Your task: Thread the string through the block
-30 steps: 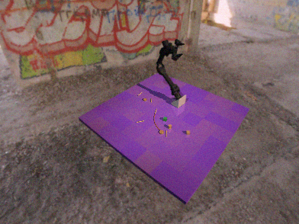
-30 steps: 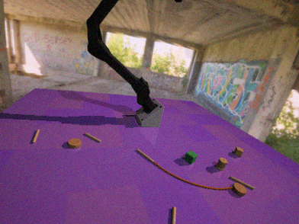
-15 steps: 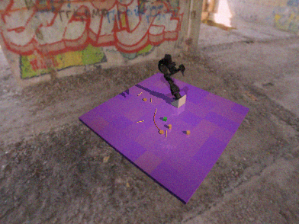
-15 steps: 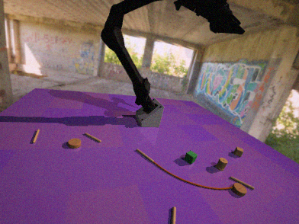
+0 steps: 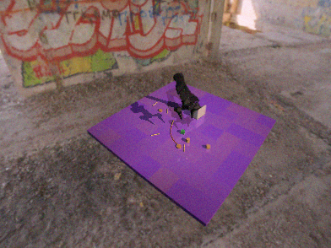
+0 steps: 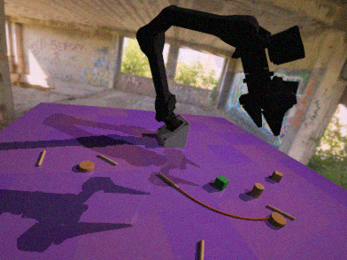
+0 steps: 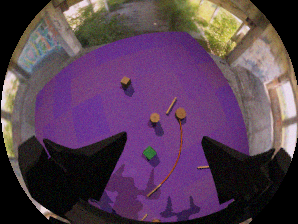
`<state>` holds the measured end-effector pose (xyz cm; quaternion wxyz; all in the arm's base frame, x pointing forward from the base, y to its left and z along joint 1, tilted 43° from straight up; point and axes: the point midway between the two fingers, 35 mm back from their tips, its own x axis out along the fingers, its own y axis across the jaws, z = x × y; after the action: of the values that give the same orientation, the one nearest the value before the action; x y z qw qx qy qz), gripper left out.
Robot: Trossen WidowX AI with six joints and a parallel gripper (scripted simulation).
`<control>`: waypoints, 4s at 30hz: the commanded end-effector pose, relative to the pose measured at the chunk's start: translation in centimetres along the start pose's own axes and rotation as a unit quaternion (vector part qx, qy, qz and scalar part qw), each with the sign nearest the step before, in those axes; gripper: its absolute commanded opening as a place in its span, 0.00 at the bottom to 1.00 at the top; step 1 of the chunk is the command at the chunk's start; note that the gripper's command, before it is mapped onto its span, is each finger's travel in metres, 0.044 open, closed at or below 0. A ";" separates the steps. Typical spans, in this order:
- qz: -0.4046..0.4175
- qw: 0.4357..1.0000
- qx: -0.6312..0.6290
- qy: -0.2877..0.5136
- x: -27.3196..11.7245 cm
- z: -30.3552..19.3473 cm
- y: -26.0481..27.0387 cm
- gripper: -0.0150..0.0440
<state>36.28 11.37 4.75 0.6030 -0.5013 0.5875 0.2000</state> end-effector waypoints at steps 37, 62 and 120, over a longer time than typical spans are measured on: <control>0.129 0.927 -0.278 0.219 10.0 -11.0 1.1 0.62; 0.129 0.927 -0.278 0.219 10.0 -11.0 1.1 0.25; -0.167 0.553 0.794 0.190 6.3 -18.1 -2.1 1.00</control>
<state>31.79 -4.62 1.40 0.6297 -0.2014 0.6926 -0.2886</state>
